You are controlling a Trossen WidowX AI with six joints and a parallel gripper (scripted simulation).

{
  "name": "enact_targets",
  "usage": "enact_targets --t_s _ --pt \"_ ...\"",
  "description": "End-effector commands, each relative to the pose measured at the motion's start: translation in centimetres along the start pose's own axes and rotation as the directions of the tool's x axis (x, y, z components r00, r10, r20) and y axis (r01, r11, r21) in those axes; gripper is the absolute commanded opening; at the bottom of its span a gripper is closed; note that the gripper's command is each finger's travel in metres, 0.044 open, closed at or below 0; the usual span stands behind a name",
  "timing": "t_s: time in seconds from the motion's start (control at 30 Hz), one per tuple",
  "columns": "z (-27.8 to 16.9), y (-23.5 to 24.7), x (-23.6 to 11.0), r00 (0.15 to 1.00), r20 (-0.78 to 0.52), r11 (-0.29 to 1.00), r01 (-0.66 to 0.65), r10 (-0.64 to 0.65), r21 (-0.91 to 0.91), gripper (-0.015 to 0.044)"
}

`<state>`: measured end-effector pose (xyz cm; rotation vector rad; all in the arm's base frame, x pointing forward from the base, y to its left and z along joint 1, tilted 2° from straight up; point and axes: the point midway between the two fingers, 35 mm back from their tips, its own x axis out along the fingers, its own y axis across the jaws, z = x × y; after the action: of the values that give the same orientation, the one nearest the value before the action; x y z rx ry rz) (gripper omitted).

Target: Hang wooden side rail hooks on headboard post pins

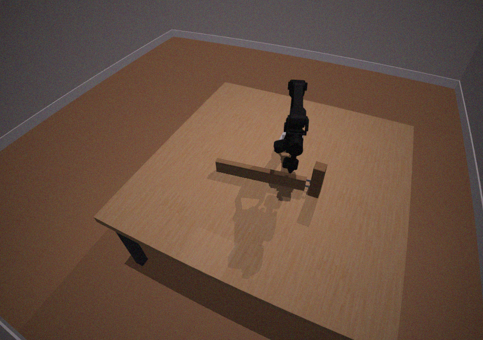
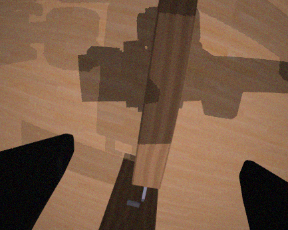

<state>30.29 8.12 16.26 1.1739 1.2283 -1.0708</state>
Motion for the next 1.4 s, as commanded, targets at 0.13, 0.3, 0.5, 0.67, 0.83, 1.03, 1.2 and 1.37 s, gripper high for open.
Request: enact_targets --t_s 0.13,0.3,0.5,0.67,0.83,1.03,1.2,1.37 --pt "0.0 0.2 2.7 1.0 0.01 1.0 -0.001 0.001 0.023 0.044" --pt "0.1 0.2 3.4 1.0 0.01 1.0 -0.001 0.001 0.023 0.044" --pt "0.1 0.2 4.8 1.0 0.01 1.0 -0.001 0.001 0.023 0.044" --pt "0.1 0.2 5.4 1.0 0.01 1.0 -0.001 0.001 0.023 0.044" --pt "0.1 0.3 6.2 1.0 0.01 1.0 -0.001 0.001 0.023 0.044" --pt "0.1 0.3 7.2 1.0 0.01 1.0 -0.001 0.001 0.023 0.044" --pt "0.1 0.3 8.0 1.0 0.01 1.0 -0.001 0.001 0.023 0.044" --pt "0.1 0.3 8.8 1.0 0.01 1.0 -0.001 0.001 0.023 0.044"
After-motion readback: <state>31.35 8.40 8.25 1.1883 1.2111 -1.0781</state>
